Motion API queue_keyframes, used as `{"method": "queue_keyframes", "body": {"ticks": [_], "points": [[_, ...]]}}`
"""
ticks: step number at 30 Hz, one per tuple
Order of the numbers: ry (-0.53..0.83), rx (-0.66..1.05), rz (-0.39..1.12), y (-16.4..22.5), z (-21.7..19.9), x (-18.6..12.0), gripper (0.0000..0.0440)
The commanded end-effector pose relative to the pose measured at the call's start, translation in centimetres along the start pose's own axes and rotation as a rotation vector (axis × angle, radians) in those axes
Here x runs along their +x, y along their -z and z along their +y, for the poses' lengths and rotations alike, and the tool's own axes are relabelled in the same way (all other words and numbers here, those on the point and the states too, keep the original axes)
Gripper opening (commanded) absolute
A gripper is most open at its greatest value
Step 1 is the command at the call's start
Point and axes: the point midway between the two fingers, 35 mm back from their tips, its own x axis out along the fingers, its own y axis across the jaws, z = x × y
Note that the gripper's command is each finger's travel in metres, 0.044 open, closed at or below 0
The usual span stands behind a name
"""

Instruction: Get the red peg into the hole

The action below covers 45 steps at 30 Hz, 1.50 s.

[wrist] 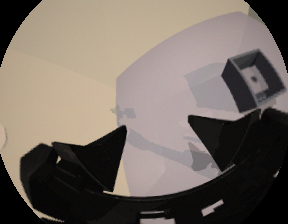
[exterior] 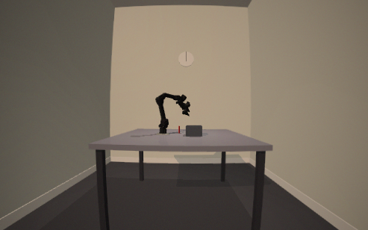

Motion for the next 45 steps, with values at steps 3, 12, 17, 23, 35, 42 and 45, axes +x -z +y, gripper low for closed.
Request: {"method": "queue_keyframes", "body": {"ticks": [3,12,17,23,35,42,45], "points": [[0.112,0.129,0.073,1.2,-4.0,-0.2,0.0440],[0.318,0.356,0.163,3.8,-10.2,-0.7,0.0440],[0.430,0.480,0.198,5.7,-13.1,-0.7,0.0440],[0.514,0.603,0.214,7.8,-15.7,0.1,0.0440],[0.536,0.770,0.203,11.1,-18.9,3.3,0.0438],[0.553,0.853,0.210,12.5,-20.0,4.1,0.0314],[0.556,0.875,0.226,12.7,-20.1,4.0,0.0235]]}}
